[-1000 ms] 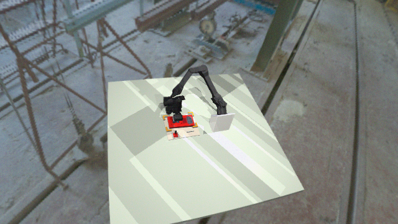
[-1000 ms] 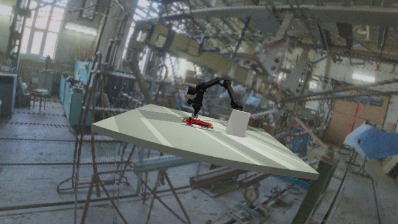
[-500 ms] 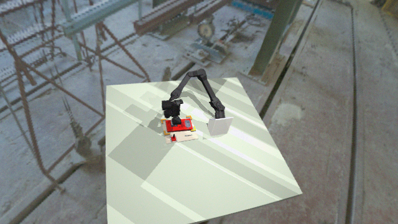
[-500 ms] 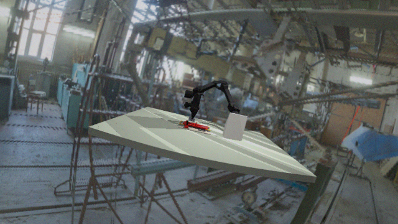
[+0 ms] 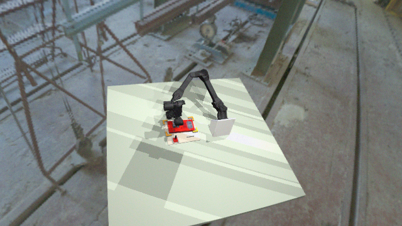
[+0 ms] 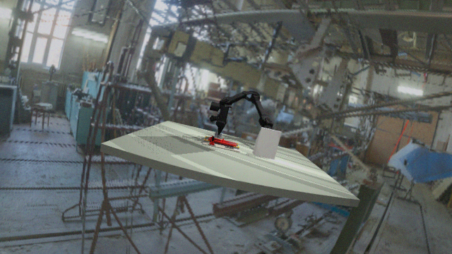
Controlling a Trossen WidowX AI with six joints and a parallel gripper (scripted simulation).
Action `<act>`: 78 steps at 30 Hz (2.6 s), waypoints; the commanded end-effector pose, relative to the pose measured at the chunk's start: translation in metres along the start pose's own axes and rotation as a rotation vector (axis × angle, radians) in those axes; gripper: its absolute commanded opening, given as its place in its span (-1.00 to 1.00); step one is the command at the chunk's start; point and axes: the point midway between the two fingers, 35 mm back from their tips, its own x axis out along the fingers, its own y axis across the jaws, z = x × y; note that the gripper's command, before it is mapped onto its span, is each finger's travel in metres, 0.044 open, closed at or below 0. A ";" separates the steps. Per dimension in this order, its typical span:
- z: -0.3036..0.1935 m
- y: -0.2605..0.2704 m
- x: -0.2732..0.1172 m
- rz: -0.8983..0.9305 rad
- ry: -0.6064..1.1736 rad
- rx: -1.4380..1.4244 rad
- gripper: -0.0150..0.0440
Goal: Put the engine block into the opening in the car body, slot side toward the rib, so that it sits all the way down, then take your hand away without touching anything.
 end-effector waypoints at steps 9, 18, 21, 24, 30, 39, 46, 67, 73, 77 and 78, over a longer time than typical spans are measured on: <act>-0.001 0.001 0.000 -0.003 0.002 0.030 0.05; -0.001 0.000 0.002 -0.003 0.002 -0.060 0.05; -0.001 0.000 0.002 -0.003 0.002 -0.026 0.05; -0.001 0.000 0.003 -0.003 0.002 0.013 0.05; -0.001 0.001 0.004 -0.003 0.002 0.013 0.05; -0.001 0.001 0.006 -0.003 0.002 -0.015 0.05; -0.001 0.001 0.007 -0.003 0.002 -0.011 0.05; -0.001 0.000 0.011 -0.004 0.002 -0.010 0.05; -0.001 0.000 0.013 -0.004 0.002 -0.010 0.05; -0.001 0.000 0.013 -0.004 0.002 -0.010 0.05; -0.001 0.000 0.014 -0.004 0.002 -0.010 0.05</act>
